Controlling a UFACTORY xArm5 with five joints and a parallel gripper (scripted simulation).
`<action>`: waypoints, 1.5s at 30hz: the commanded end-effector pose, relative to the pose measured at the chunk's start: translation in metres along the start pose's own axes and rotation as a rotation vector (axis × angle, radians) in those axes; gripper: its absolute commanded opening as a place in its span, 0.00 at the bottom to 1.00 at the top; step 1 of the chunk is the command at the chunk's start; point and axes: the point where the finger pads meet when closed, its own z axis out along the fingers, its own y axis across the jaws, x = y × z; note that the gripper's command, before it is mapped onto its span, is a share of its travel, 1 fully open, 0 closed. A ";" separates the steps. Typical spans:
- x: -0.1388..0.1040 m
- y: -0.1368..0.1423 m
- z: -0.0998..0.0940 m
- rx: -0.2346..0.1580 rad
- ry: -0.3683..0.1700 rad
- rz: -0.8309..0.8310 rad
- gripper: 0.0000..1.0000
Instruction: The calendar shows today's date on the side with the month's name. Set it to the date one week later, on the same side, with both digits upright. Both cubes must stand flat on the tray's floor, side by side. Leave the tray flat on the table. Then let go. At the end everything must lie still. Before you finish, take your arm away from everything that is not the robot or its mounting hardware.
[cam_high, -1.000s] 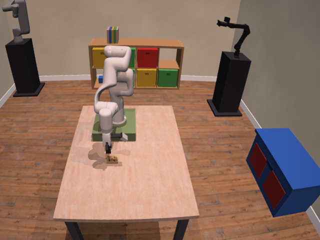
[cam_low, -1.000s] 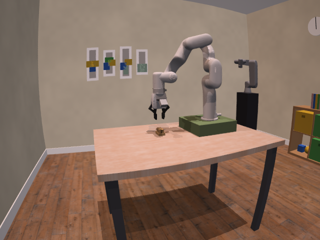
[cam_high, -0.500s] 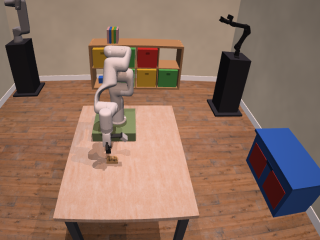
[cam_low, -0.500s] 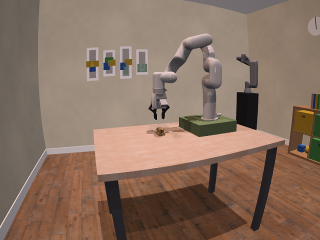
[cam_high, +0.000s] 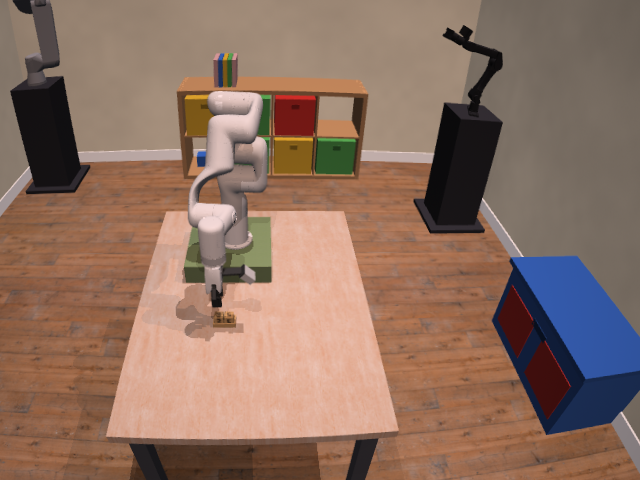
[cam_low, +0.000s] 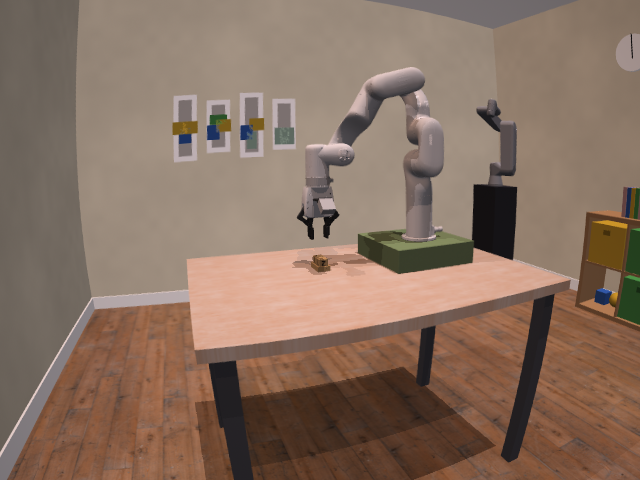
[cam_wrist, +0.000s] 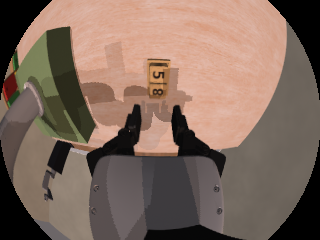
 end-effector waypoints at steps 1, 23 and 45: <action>0.000 0.001 0.000 -0.003 0.000 0.000 0.47; 0.000 0.001 0.023 -0.003 0.000 0.000 0.47; 0.000 0.001 0.048 -0.003 0.000 0.000 0.47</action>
